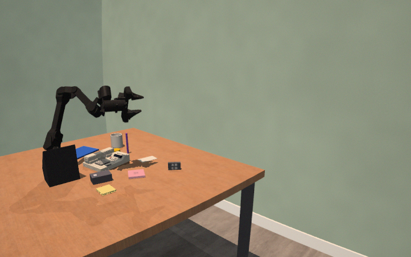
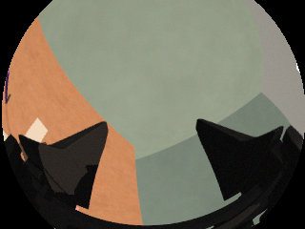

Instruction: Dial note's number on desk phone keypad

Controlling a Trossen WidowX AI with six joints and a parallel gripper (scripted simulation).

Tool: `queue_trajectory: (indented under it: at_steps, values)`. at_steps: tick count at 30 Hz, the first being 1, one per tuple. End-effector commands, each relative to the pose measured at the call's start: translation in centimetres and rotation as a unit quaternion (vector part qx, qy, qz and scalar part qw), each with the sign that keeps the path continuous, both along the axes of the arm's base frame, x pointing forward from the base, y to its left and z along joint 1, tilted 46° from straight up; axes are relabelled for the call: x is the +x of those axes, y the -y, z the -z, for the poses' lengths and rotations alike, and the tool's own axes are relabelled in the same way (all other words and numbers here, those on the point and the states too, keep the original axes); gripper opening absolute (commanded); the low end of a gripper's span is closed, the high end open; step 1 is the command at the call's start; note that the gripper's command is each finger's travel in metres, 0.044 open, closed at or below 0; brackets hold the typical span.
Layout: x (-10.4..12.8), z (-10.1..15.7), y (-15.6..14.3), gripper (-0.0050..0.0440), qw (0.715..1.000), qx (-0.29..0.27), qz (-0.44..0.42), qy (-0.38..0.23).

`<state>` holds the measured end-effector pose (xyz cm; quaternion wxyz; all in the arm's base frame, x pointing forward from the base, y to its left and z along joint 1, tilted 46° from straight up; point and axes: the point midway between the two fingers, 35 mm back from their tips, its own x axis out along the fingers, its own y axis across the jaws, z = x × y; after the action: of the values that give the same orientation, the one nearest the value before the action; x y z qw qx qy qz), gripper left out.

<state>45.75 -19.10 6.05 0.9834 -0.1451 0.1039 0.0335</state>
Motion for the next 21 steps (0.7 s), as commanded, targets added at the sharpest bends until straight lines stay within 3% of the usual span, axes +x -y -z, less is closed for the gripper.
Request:
queue_trajectory:
  at_steps: [1, 17, 19, 21]
  values:
    - [0.0, 0.0, 0.0, 0.0400, 1.000, 0.000, 0.000, 0.000]
    - [0.0, 0.0, 0.0, 0.0400, 1.000, 0.000, 0.000, 0.000]
    - [0.4, 1.3, -0.1, 0.0440, 1.000, 0.006, -0.005, -0.023]
    - [1.4, 4.3, -0.3, 0.0440, 0.997, 0.013, -0.022, -0.072]
